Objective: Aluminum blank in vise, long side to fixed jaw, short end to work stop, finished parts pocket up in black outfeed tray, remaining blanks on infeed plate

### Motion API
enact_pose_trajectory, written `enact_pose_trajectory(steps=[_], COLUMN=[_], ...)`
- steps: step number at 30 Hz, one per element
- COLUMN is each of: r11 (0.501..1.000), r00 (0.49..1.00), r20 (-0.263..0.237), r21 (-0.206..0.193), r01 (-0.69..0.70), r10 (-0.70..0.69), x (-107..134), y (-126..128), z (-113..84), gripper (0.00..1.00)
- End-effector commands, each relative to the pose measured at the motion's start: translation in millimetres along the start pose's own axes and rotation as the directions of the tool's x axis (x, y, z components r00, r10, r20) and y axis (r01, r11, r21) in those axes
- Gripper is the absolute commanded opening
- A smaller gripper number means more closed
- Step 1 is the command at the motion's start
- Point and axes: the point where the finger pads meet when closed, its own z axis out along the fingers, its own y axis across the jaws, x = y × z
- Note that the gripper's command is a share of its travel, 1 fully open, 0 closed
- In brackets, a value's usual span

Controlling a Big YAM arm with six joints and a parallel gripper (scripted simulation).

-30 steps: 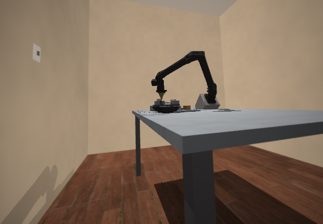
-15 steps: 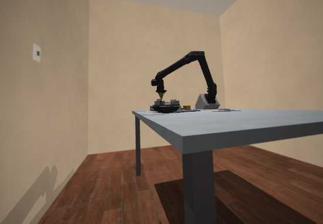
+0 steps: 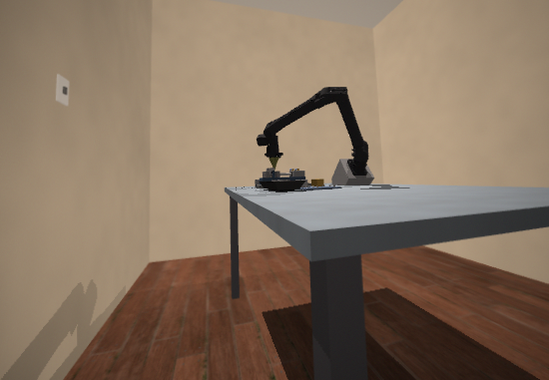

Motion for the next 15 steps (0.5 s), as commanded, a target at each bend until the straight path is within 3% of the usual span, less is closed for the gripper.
enact_pose_trajectory(steps=[1,15], r11=[0.999,0.999], r00=[0.999,0.999], r20=[0.007,0.009], r21=[-0.001,-0.004], r01=[0.035,0.038], r10=[-0.035,-0.038], x=[3.8,3.3], y=[24.3,28.8], z=[5.7,5.8], gripper=[0.00,0.00])
